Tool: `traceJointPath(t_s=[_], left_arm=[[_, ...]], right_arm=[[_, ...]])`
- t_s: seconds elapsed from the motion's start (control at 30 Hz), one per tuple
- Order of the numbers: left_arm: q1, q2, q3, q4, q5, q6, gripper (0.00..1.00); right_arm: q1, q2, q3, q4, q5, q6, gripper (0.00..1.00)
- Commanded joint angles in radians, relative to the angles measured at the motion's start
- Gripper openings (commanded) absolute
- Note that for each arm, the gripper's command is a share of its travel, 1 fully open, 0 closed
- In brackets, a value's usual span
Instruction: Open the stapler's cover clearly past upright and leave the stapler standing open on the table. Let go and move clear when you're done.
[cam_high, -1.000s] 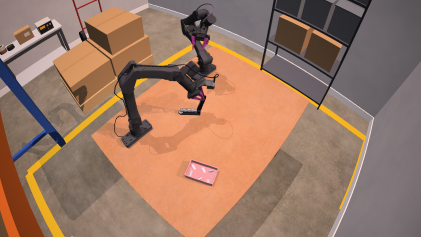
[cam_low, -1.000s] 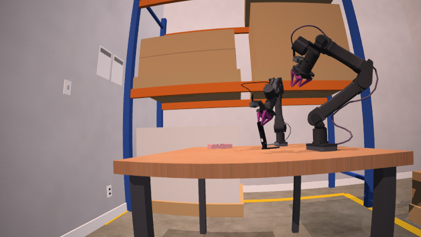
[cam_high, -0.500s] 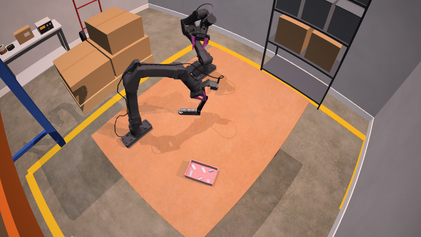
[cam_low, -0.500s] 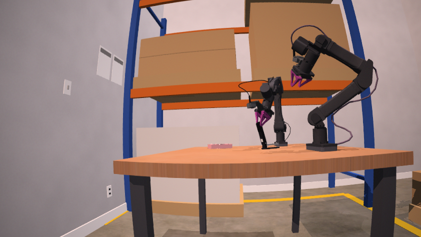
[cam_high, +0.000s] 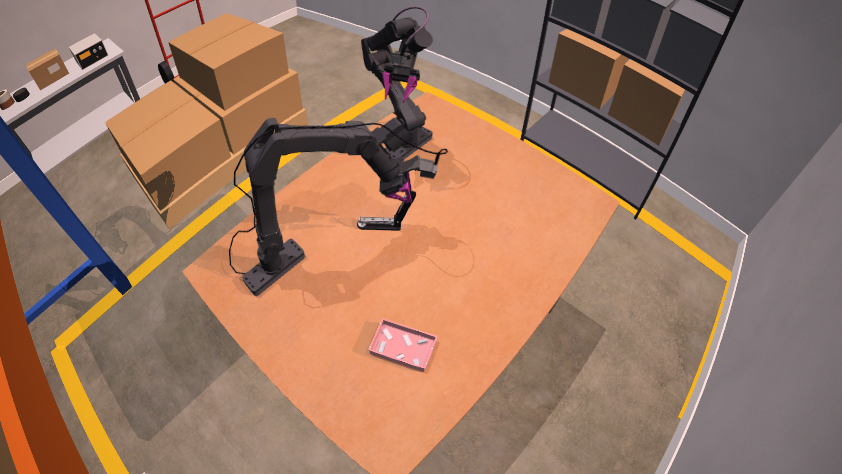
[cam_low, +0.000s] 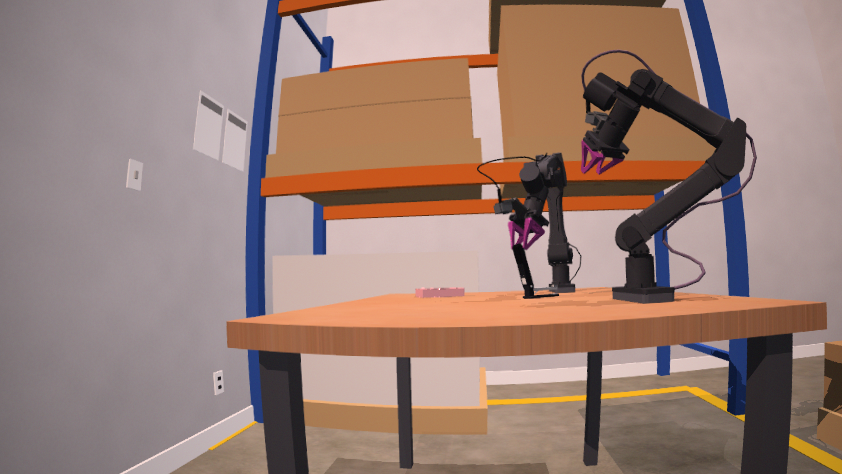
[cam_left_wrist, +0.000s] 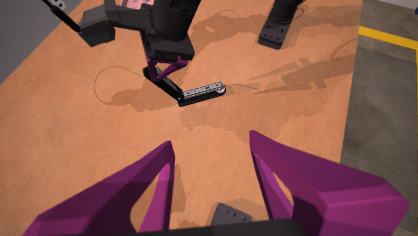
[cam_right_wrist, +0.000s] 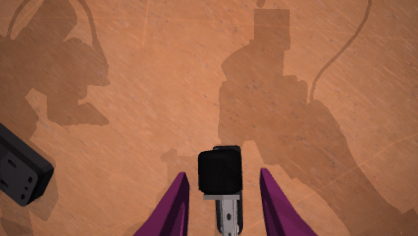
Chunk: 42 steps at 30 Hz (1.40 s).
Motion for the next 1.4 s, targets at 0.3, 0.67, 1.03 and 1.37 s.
traceJointPath(t_s=[0.3,0.67,1.03,1.37], left_arm=[[-0.01,-0.006,0.029,-0.014,0.017,-0.005,0.55],[-0.01,-0.006,0.029,-0.014,0.017,-0.005,0.55],[-0.01,-0.006,0.029,-0.014,0.017,-0.005,0.55],[-0.01,-0.006,0.029,-0.014,0.017,-0.005,0.55]], right_arm=[[0.012,-0.059,0.073,-0.084,0.014,0.014,0.44],[0.061,-0.133,0.148,-0.241,0.036,0.058,0.44],[0.048,-0.156,0.065,-0.173,0.038,0.062,0.67],[0.059,-0.252,-0.096,-0.02,-0.013,-0.132,1.0]])
